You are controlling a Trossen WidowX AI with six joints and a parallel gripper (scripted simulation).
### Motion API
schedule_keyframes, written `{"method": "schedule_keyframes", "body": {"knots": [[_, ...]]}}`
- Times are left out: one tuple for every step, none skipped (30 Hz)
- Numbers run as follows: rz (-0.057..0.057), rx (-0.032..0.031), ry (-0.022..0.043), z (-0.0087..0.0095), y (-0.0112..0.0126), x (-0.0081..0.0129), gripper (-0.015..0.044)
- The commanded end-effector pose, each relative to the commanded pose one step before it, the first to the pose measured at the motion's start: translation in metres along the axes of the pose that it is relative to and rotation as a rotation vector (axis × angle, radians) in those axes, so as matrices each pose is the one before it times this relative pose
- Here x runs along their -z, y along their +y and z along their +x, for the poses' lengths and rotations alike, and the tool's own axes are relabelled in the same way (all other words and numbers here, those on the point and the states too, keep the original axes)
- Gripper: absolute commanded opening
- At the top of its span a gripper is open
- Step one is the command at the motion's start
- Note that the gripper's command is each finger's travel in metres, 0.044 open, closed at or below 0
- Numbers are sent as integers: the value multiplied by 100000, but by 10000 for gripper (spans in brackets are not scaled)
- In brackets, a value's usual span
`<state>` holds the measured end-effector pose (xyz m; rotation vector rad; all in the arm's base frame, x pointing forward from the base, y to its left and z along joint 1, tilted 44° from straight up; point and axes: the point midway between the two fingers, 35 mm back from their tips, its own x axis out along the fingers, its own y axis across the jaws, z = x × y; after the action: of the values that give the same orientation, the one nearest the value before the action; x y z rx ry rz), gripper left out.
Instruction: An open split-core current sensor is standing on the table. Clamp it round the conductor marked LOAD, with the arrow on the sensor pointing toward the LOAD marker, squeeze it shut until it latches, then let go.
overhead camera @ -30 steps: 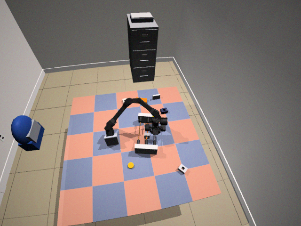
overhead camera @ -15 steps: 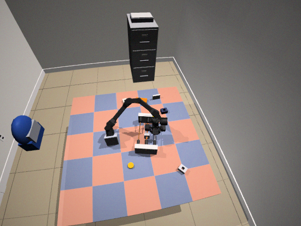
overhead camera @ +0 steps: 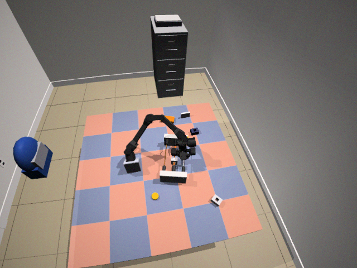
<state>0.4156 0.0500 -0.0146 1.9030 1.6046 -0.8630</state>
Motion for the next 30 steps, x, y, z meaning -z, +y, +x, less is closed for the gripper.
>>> {"method": "schedule_keyframes", "body": {"knots": [[943,-7988,-168,-1283,258,-123,0],[32,-815,61,-68,3,6,0],[11,-272,21,-23,1,2,0],[0,0,0,0,0,0,0],[0,0,0,0,0,0,0],[0,0,0,0,0,0,0],[0,0,0,0,0,0,0],[0,0,0,0,0,0,0],[0,0,0,0,0,0,0],[0,0,0,0,0,0,0],[0,0,0,0,0,0,0],[0,0,0,0,0,0,0],[0,0,0,0,0,0,0],[0,0,0,0,0,0,0],[0,0,0,0,0,0,0],[0,0,0,0,0,0,0],[0,0,0,0,0,0,0],[0,0,0,0,0,0,0],[0,0,0,0,0,0,0],[0,0,0,0,0,0,0],[0,0,0,0,0,0,0],[0,0,0,0,0,0,0],[0,0,0,0,0,0,0],[0,0,0,0,0,0,0],[0,0,0,0,0,0,0],[0,0,0,0,0,0,0],[0,0,0,0,0,0,0],[0,0,0,0,0,0,0],[0,0,0,0,0,0,0],[0,0,0,0,0,0,0]]}}
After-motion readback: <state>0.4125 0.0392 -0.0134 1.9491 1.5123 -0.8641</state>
